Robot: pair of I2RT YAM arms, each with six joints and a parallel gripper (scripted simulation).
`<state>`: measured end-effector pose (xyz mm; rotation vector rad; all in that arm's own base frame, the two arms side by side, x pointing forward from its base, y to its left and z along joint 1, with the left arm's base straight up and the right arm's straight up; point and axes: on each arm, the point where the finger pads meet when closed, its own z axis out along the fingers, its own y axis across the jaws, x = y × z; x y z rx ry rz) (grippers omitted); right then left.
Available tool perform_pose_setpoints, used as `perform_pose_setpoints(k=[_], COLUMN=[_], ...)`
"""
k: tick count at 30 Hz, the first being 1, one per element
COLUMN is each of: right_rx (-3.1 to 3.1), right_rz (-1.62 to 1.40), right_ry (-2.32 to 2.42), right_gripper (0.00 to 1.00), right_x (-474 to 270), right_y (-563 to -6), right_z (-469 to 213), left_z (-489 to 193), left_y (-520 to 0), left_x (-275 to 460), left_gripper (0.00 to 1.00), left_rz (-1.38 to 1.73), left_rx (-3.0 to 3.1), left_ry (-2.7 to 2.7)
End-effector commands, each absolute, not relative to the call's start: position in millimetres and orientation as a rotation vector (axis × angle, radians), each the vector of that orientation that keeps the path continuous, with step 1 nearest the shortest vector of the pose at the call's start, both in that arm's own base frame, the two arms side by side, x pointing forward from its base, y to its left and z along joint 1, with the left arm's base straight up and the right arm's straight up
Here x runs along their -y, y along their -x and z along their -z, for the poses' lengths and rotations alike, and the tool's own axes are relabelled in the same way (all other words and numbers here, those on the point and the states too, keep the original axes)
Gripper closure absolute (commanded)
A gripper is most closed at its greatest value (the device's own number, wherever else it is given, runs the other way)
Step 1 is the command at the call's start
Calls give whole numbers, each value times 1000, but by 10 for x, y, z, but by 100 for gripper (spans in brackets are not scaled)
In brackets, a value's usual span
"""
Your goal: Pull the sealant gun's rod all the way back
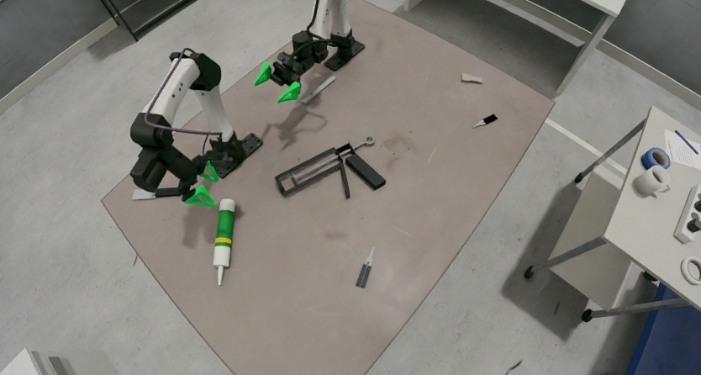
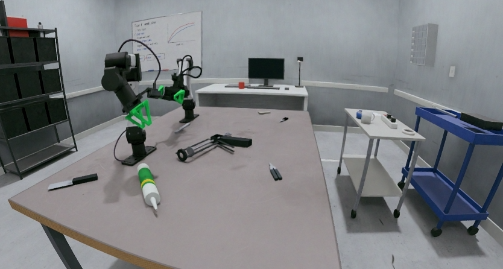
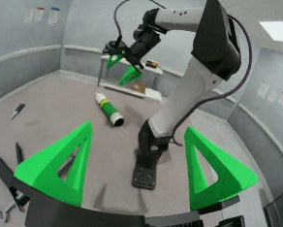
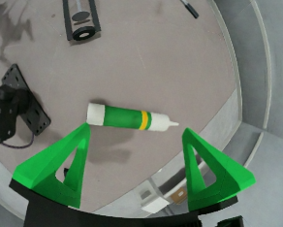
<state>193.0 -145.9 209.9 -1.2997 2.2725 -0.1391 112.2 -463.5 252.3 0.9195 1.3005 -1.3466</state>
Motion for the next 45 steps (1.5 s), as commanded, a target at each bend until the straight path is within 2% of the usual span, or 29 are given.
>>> perform_pose_setpoints(k=[1,9,19,34,36,45], right_rx=[-2268,-2329,-2368,-2342,-2342,-2333], right_rz=[158,153,77,-69,-69,-201], right_ry=[1302,1186,1039,933,933,838], right_gripper=[0,0,0,0,0,0], right_x=[1467,1390,725,-392,-392,-1277], right_y=[-1938,-1992,-2199,-2505,-2505,-2733], right_z=[-2132,-2091,-1954,-1772,-1772,-1609], left_z=[-2623,-2524,-2602,-3244,-3244,-3633], left_y=[-1122,-1260,-1665,-2448,-2448,-3145], left_x=[4630,4488,3778,2282,2282,1230], left_gripper=[0,0,0,0,0,0], left_rz=[1354,1264,1036,653,653,341], left_rx=[-1275,-1349,-1477,-1553,-1553,-1577], left_ry=[-907,-888,-777,-505,-505,-273])
